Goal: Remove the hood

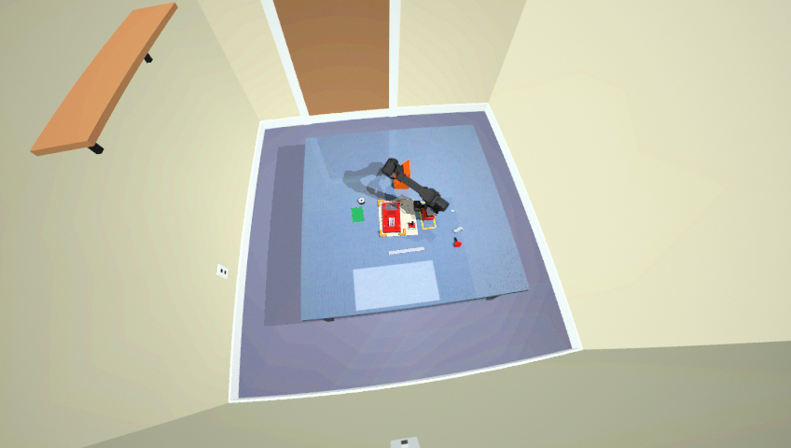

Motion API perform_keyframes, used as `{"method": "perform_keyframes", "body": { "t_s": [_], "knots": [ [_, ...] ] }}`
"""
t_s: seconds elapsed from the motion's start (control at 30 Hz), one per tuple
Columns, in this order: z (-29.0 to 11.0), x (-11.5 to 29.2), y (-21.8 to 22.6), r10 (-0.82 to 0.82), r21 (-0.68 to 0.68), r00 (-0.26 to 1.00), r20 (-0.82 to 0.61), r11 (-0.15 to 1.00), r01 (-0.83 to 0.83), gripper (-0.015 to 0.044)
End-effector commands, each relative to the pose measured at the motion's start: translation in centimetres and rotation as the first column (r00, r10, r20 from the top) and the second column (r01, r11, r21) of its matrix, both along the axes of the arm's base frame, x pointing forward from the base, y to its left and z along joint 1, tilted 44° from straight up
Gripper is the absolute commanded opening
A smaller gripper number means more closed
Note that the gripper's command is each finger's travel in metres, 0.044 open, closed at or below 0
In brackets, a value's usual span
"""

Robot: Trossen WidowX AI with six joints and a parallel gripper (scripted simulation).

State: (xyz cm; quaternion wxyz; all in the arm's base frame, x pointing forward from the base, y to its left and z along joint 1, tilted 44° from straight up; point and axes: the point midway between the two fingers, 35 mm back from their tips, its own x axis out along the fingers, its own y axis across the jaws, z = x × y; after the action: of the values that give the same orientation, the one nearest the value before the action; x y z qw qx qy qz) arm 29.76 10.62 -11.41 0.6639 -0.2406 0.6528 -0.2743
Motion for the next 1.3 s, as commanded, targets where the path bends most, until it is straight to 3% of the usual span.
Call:
{"method": "perform_keyframes", "body": {
  "t_s": [0.0, 1.27],
  "knots": [
    [-0.2, -0.2, -0.4, 0.005, -0.008, 1.000, -0.005, 1.000, -0.005, 0.0000],
    [-1.4, -0.2, -1.6, 0.005, -0.009, 1.000, -0.005, 1.000, -0.005, 0.0000]
  ]
}}
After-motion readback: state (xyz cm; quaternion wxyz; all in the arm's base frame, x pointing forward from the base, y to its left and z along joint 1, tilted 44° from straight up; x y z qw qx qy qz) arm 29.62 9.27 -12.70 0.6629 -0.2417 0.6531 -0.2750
